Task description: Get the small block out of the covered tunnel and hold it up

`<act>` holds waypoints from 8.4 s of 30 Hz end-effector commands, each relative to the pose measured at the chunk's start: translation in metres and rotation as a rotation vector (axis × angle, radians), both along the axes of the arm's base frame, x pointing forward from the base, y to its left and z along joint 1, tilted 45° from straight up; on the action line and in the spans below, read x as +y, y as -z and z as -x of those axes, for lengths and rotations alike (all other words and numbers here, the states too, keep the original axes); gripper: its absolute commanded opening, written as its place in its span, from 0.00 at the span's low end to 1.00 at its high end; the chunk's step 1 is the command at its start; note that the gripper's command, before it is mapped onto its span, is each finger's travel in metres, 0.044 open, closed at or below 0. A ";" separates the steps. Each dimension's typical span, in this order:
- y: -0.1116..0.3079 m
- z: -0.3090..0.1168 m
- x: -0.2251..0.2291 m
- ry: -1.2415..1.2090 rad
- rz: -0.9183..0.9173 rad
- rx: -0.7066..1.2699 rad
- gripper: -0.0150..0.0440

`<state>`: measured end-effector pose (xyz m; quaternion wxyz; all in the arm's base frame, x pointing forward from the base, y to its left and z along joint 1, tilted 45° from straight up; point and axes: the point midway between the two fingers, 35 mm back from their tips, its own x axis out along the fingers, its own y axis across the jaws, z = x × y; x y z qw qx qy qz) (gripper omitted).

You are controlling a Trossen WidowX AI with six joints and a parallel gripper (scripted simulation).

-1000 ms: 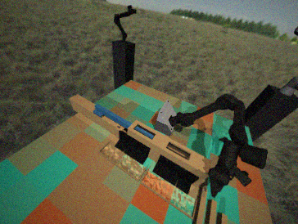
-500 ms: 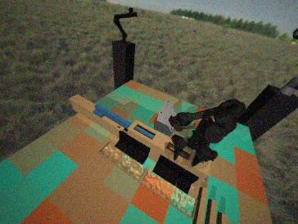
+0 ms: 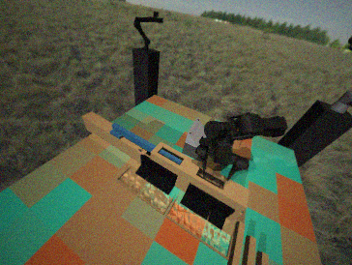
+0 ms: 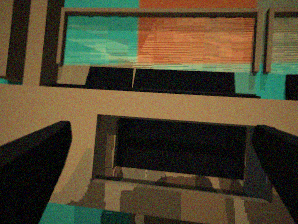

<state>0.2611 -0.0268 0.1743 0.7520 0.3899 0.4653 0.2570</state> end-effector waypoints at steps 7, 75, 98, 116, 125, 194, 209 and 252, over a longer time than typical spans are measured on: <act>0.063 -0.028 -0.077 0.240 -0.052 0.380 1.00; 0.317 0.012 -0.216 0.944 -0.150 1.236 0.38; 0.286 0.011 -0.175 0.942 -0.159 1.246 0.25; 0.281 0.014 -0.182 0.962 -0.134 1.238 0.65; 0.255 0.013 -0.207 0.943 -0.159 1.248 1.00; 0.301 0.010 -0.196 0.943 -0.155 1.241 0.25; 0.279 0.011 -0.166 0.941 -0.161 1.248 0.25; 0.304 0.012 -0.229 0.944 -0.157 1.245 1.00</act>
